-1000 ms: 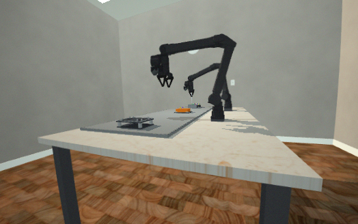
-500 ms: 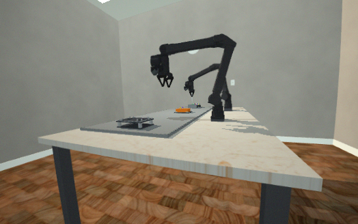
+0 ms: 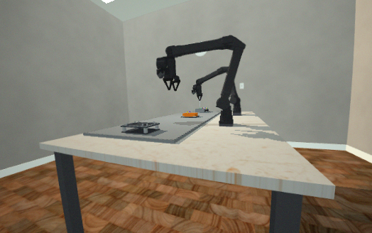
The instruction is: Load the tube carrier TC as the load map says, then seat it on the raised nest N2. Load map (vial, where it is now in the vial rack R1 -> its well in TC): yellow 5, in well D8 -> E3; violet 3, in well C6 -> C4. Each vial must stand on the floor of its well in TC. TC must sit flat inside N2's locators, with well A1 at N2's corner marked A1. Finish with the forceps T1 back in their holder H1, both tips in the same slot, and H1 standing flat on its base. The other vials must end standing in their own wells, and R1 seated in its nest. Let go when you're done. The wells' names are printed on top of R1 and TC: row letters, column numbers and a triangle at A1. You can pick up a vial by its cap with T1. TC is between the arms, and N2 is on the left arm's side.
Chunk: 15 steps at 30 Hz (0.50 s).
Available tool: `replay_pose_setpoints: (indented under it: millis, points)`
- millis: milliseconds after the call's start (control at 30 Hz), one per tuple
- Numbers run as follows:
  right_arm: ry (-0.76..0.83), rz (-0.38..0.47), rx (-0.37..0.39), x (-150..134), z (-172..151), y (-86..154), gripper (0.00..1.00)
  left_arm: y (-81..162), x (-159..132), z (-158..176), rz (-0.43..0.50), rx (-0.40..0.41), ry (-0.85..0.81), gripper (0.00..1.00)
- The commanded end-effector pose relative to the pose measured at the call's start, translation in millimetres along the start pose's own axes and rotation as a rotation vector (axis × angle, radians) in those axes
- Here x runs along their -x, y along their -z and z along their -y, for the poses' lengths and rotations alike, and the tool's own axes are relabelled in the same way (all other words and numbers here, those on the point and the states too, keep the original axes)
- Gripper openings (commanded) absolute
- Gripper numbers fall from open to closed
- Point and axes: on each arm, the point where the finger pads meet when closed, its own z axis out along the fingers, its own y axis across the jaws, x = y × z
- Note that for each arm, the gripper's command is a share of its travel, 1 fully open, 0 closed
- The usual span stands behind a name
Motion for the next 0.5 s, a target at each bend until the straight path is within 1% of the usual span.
replay_pose_setpoints:
  millis: [0, 100, 467]
  points:
    - [0.012, 0.031, -0.016, 15.3, 13.4, 17.7, 0.07, 14.0, 8.9, -1.9, 0.036, 0.010, -0.001, 1.00]
    - [0.027, 0.043, -0.021, 18.3, 5.2, 25.0, 0.07, 14.0, 8.9, -1.9, 0.036, 0.010, -0.001, 1.00]
    - [0.025, 0.044, -0.022, 19.1, 3.4, 25.0, 0.07, 14.0, 8.9, -1.9, 0.036, 0.010, -0.001, 1.00]
